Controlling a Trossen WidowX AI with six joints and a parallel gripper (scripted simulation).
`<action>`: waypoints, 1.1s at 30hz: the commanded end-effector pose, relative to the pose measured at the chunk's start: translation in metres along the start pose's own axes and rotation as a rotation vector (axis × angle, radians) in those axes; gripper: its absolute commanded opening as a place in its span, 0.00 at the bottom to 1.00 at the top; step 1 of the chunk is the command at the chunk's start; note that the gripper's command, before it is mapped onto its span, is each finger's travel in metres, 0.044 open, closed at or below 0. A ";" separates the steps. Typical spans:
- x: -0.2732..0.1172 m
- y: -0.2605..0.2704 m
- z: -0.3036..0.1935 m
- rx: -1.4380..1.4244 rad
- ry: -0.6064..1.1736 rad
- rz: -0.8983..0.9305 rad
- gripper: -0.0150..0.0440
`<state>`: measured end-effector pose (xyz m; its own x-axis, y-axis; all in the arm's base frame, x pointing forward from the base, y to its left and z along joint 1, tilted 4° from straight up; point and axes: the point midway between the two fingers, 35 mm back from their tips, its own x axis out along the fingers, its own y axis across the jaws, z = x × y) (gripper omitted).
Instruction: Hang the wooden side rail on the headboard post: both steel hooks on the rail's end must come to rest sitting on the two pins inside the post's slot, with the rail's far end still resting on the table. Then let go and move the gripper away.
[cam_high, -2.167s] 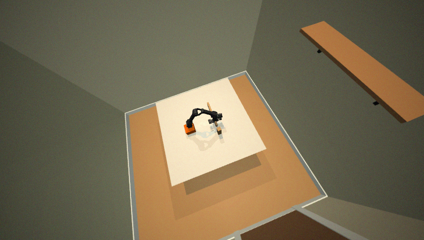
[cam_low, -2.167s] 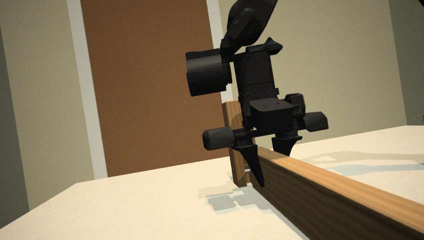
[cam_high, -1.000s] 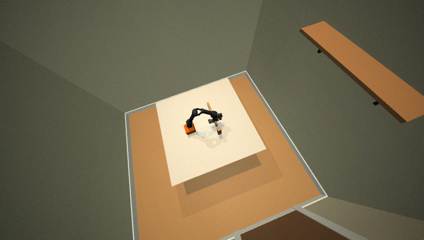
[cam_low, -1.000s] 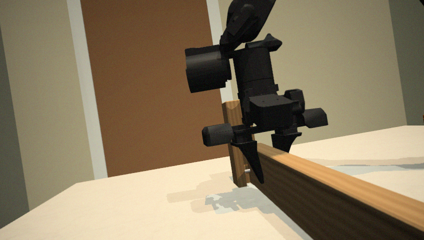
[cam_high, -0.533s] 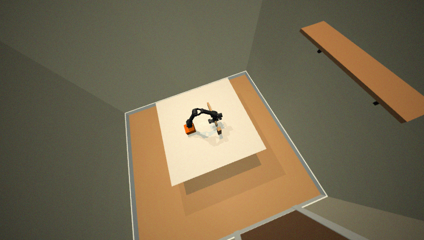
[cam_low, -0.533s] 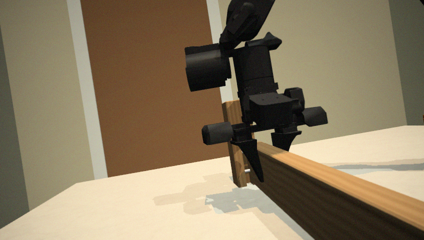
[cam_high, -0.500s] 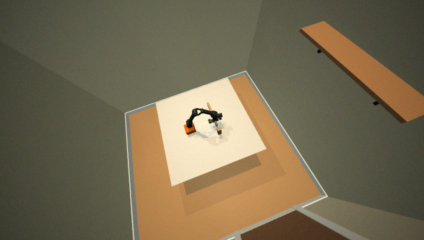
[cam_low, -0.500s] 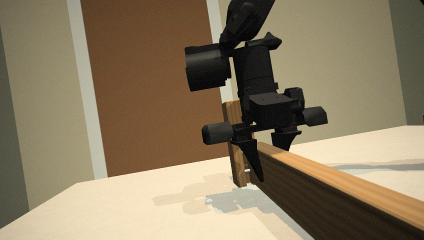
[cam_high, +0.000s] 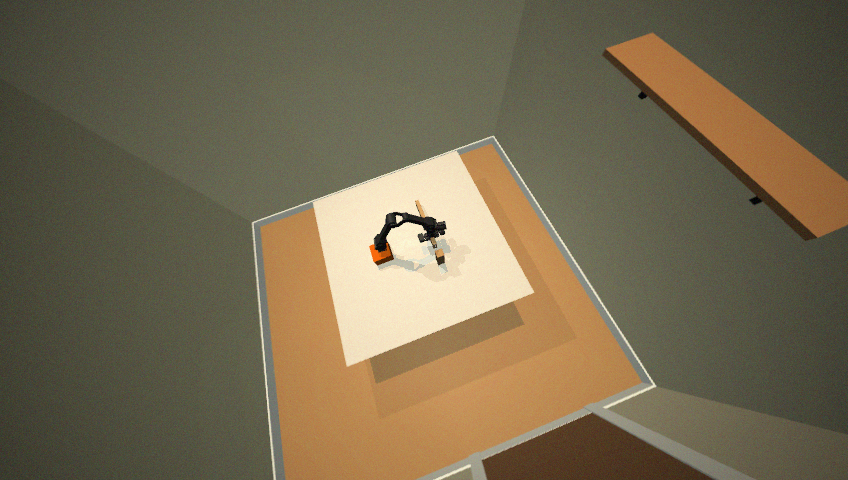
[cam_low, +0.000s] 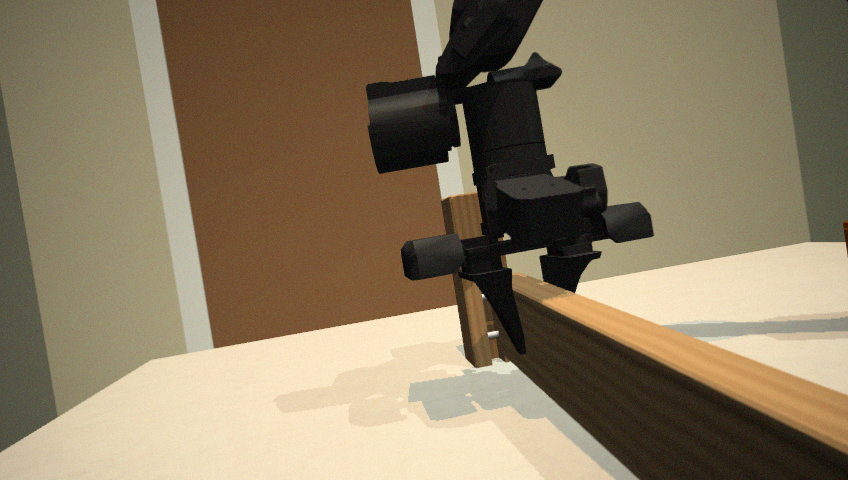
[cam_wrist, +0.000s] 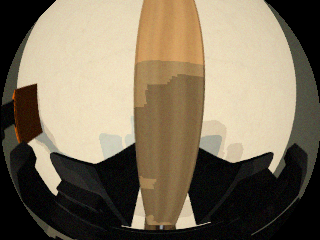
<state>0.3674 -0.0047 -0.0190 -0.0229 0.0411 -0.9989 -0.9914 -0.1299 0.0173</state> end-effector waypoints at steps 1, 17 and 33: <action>-0.004 -0.002 0.000 -0.004 -0.001 -0.008 0.25; -0.002 -0.001 -0.002 -0.004 -0.001 -0.008 0.25; 0.000 0.000 -0.004 -0.004 -0.001 -0.008 0.25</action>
<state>0.3675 -0.0075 -0.0194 -0.0198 0.0428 -0.9989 -0.9914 -0.1301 0.0140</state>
